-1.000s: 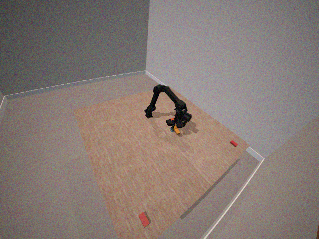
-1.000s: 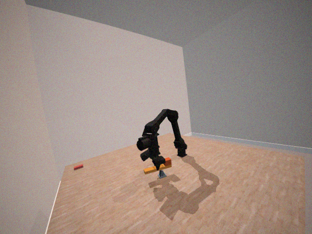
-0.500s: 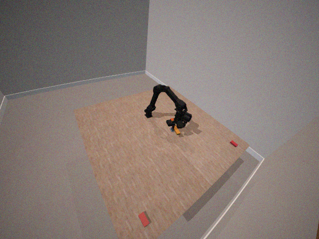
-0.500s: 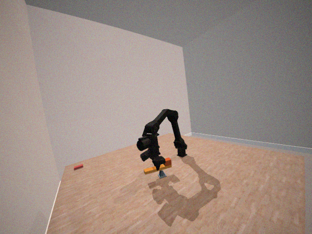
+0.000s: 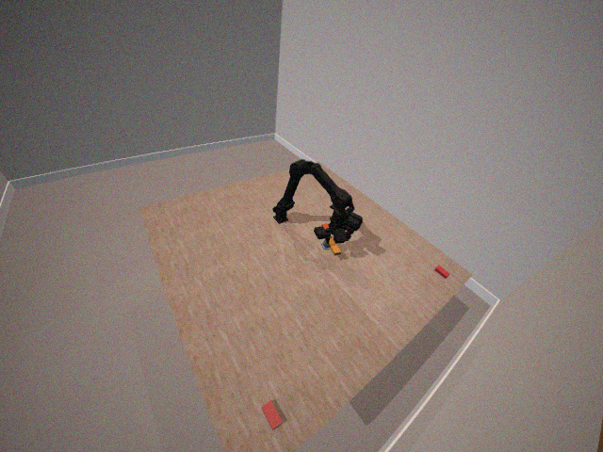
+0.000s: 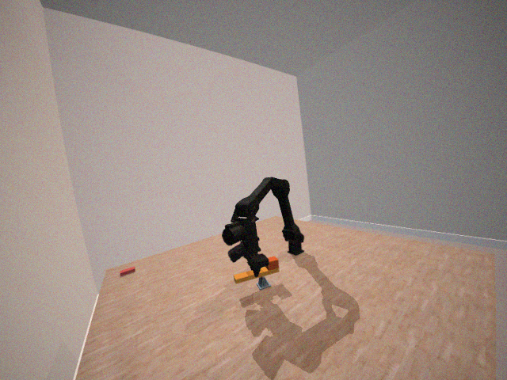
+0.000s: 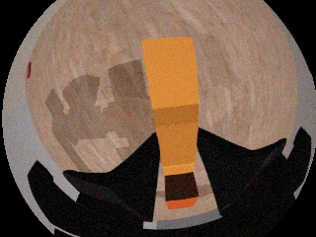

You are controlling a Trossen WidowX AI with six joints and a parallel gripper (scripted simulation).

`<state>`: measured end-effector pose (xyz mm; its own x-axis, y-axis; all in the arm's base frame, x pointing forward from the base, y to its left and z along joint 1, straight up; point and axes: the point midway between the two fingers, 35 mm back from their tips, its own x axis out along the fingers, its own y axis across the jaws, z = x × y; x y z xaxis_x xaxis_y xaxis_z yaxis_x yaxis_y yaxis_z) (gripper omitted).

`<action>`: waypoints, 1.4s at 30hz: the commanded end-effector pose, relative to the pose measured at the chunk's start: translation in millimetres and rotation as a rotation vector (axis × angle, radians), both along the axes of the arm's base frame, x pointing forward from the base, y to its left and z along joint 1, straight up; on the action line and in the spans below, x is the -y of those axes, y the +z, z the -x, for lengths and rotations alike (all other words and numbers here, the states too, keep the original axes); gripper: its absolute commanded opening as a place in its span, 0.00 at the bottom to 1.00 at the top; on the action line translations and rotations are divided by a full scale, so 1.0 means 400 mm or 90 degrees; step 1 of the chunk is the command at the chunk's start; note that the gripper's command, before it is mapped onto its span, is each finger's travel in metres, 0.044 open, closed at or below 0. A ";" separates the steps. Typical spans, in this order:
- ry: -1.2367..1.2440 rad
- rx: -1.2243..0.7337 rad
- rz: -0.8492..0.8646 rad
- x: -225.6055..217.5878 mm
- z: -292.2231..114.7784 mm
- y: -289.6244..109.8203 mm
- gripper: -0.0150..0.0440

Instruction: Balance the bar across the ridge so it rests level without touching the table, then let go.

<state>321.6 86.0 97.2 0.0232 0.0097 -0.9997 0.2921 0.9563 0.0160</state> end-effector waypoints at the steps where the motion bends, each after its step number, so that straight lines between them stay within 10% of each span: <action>1: 0.002 0.001 0.002 0.001 -0.001 -0.002 0.25; 42: 0.002 0.001 0.002 0.001 0.000 -0.010 0.25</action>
